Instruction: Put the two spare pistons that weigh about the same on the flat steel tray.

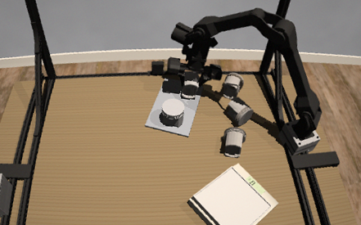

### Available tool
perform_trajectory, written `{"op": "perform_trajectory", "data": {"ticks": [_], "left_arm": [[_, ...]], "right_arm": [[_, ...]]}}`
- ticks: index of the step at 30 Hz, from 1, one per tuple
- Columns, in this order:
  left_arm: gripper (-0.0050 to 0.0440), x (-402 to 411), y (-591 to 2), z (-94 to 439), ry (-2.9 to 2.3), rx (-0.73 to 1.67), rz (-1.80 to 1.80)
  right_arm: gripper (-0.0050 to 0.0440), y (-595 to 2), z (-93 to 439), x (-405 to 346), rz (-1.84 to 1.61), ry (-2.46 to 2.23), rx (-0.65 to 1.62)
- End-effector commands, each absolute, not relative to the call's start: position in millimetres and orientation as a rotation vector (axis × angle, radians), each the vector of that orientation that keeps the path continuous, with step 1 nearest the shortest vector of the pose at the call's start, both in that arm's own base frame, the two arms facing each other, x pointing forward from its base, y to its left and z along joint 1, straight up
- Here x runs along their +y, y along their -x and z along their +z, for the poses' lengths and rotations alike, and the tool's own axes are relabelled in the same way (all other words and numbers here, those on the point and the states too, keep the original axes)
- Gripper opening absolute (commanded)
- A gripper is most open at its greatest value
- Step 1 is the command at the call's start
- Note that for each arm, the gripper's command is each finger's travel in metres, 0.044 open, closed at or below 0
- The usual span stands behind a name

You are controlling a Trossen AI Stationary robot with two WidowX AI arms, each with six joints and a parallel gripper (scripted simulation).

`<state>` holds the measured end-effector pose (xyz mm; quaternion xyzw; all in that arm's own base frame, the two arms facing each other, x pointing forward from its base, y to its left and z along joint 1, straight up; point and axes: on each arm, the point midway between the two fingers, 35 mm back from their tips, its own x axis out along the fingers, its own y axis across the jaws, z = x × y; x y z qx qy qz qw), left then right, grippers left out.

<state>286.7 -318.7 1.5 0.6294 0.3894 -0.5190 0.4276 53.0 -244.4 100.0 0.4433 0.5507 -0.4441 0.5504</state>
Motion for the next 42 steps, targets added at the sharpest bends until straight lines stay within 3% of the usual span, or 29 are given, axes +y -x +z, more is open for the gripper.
{"op": "perform_trajectory", "data": {"ticks": [1, 42], "left_arm": [[0.0378, -318.3, -287.6, 0.9, -1.577, 0.971, -1.293], [0.0378, -320.1, -282.7, 33.8, -1.577, 0.971, -1.293]], "right_arm": [[0.044, -53.2, 100.0, -244.3, -1.05, -1.05, 1.303], [0.044, -53.2, 100.0, -244.3, -1.05, -1.05, 1.303]]}}
